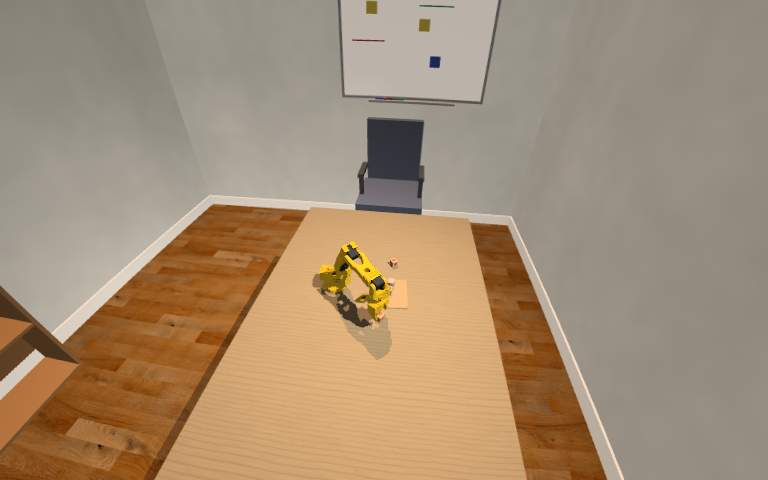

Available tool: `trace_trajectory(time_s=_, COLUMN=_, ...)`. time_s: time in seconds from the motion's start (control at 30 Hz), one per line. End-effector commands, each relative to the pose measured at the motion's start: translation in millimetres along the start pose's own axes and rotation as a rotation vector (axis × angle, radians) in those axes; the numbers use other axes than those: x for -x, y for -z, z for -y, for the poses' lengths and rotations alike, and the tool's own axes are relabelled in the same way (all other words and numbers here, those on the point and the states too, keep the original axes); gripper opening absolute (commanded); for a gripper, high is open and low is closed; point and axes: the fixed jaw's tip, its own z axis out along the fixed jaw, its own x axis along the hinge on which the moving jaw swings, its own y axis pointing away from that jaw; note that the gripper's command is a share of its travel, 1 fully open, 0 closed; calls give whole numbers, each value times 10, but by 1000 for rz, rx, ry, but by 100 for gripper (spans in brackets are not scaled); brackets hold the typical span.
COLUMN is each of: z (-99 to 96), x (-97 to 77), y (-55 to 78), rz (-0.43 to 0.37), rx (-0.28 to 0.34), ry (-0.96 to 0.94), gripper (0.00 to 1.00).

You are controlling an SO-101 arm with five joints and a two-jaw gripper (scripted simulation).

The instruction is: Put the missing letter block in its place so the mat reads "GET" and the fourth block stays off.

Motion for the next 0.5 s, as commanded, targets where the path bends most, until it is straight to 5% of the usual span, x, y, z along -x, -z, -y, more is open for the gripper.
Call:
trace_trajectory(time_s=0.0, z=-53, x=-130, y=204, rz=-133, rx=35, ry=0, gripper=32)
trace_trajectory(time_s=0.47, z=-53, x=-133, y=133, rz=-133, rx=35, ry=0, gripper=32)
